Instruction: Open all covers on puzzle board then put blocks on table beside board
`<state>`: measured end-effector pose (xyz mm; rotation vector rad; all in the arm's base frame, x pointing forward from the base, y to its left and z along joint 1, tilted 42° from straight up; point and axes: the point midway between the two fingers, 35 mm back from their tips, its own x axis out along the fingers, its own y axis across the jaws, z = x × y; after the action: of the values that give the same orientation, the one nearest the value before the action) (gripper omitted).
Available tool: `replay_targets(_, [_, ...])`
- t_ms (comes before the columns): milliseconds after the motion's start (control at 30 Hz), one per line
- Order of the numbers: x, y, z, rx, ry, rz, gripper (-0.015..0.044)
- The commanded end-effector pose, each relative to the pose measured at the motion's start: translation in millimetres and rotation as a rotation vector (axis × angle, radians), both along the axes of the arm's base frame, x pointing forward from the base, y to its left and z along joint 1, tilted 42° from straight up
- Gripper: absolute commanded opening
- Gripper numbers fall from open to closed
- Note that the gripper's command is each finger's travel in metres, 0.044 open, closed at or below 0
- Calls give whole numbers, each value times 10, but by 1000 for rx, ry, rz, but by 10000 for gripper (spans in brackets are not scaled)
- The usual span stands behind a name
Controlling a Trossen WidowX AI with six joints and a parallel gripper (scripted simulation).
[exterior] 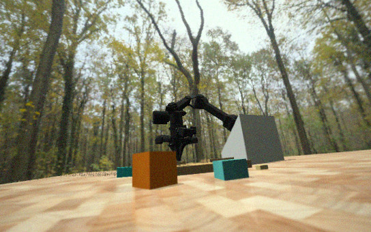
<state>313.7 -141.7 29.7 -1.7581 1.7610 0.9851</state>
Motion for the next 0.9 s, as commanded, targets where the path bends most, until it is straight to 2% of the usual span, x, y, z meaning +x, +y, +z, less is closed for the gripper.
replay_targets(0, [-9,-33,-40,6,109,127,0])
replay_targets(867, [-63,-6,-238,6,112,130,0])
